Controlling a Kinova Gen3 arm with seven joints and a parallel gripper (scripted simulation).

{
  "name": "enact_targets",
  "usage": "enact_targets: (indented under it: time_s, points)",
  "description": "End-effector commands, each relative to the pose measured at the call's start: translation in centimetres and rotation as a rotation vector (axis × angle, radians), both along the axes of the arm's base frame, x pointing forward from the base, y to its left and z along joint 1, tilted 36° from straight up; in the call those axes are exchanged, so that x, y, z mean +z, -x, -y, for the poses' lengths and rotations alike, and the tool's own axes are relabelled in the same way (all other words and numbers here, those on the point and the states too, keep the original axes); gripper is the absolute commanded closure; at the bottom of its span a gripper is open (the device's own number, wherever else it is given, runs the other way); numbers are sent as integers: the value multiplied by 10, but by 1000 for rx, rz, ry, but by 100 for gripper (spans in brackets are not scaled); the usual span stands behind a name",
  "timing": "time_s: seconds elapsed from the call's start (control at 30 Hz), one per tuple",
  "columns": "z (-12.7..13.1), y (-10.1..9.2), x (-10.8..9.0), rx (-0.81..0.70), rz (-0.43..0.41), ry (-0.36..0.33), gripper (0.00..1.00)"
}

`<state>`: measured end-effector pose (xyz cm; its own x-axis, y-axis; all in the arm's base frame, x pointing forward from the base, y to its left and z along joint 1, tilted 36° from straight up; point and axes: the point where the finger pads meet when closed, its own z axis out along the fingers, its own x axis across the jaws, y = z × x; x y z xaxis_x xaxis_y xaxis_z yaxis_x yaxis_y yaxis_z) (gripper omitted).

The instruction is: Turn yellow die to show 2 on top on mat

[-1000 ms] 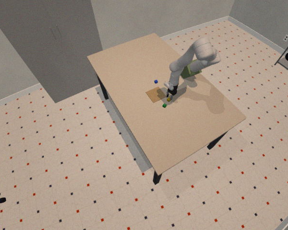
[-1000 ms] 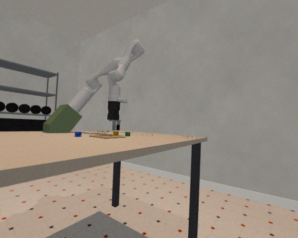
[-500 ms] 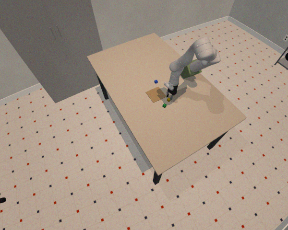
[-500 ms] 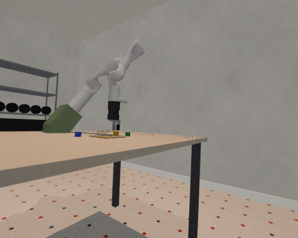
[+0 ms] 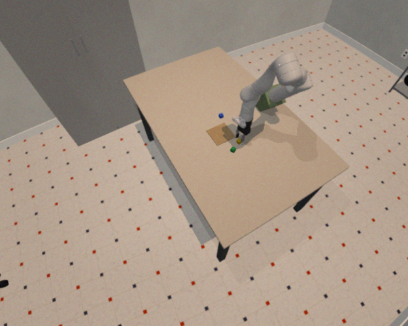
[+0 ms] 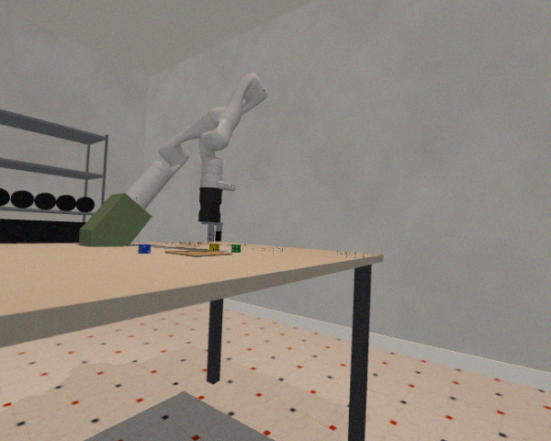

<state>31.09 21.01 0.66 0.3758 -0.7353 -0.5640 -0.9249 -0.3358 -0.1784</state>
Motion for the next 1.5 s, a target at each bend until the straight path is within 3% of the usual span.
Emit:
enact_targets:
  time_s: [0.0,0.37,0.83,1.47]
  points:
    - [0,0,0,-1,1,0,21]
    - [-1,0,-2,-1,1,0,21]
    - [-15,1,-21,-1,1,0,21]
    - [-18,1,-25,-1,1,0,21]
